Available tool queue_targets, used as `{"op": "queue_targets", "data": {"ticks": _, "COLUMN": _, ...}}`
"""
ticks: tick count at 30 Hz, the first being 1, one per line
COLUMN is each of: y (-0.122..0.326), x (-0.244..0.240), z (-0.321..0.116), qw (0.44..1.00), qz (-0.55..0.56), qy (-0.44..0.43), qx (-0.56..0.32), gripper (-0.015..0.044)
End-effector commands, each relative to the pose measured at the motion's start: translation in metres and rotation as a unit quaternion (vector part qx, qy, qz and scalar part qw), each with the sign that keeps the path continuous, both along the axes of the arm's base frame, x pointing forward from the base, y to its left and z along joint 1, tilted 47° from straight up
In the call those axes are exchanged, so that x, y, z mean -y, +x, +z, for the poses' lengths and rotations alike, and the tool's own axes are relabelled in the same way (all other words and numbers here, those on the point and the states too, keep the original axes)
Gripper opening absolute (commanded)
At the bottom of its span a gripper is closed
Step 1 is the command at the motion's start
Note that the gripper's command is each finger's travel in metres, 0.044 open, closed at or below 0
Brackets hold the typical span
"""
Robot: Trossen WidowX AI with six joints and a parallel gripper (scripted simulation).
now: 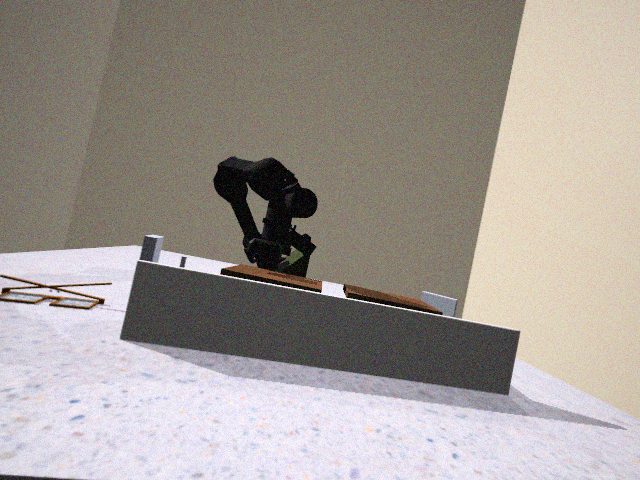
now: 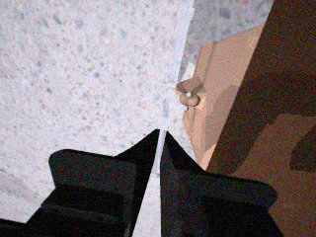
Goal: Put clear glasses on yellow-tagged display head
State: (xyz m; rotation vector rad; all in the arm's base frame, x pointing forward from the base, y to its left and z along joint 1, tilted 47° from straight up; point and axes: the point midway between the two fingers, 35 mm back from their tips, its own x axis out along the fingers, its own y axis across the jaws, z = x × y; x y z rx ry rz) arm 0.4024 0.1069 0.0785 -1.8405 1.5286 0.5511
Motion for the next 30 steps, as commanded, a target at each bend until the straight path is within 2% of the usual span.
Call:
{"op": "queue_targets", "data": {"ticks": 1, "y": 0.001, "x": 0.001, "z": 0.000, "qw": 1.000, "qz": 0.002, "qy": -0.002, "qx": 0.000, "gripper": 0.0000}}
{"op": "queue_targets", "data": {"ticks": 13, "y": 0.002, "x": 0.004, "z": -0.003, "qw": 1.000, "qz": 0.002, "qy": -0.002, "qx": 0.000, "gripper": 0.0000}}
{"op": "queue_targets", "data": {"ticks": 17, "y": 0.001, "x": 0.003, "z": -0.003, "qw": 1.000, "qz": 0.000, "qy": 0.000, "qx": 0.001, "gripper": 0.0105}}
{"op": "queue_targets", "data": {"ticks": 25, "y": 0.001, "x": 0.003, "z": -0.003, "qw": 1.000, "qz": 0.000, "qy": 0.000, "qx": 0.001, "gripper": 0.0107}}
{"op": "queue_targets", "data": {"ticks": 30, "y": -0.003, "x": -0.011, "z": 0.012, "qw": 1.000, "qz": -0.002, "qy": -0.002, "qx": -0.003, "gripper": 0.0107}}
